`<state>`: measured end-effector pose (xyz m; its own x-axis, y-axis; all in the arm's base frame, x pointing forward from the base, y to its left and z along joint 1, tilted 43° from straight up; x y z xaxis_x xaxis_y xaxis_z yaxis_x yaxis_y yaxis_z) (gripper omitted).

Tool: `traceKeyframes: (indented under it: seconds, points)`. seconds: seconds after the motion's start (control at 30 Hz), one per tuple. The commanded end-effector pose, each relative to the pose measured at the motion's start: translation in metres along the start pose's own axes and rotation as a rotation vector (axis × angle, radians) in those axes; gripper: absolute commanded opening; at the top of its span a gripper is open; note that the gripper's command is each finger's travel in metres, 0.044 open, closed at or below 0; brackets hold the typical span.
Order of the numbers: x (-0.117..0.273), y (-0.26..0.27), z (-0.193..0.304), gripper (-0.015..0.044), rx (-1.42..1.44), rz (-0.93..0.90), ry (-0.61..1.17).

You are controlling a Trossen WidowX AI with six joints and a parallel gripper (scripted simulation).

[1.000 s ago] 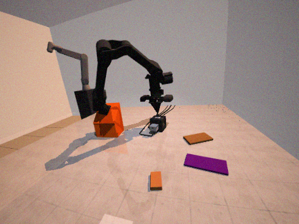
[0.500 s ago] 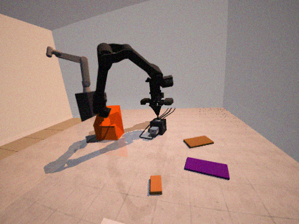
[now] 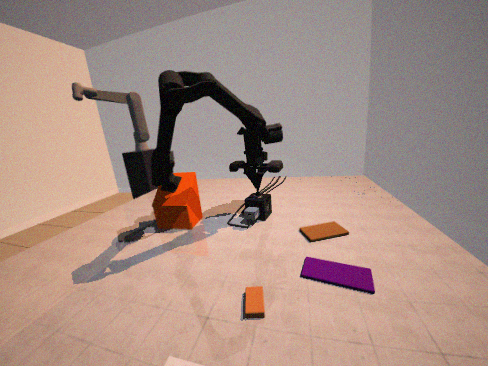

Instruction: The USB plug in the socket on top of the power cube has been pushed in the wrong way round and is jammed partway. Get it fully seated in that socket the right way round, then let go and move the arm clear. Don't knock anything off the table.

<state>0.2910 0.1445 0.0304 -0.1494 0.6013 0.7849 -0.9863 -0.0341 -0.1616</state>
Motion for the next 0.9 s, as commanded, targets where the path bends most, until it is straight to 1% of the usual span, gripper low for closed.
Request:
traceKeyframes:
  seconds: [0.0,0.87]
  points:
    - [-0.0007,-0.0002,0.0,0.0,0.004,0.002,0.002]
    - [-0.0039,-0.0001,0.0003,0.0,0.004,0.002,0.002]
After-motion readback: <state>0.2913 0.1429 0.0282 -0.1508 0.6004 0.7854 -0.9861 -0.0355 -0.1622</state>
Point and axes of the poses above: the point midway between the two fingers, 35 mm back from their tips, its own x axis back along the fingers, its own y axis across the jaws, z = x × y, the point moved 9 cm from there along x, back along the fingers, and after that the axes turned 4 degrees about x, right-handed, at the moved point
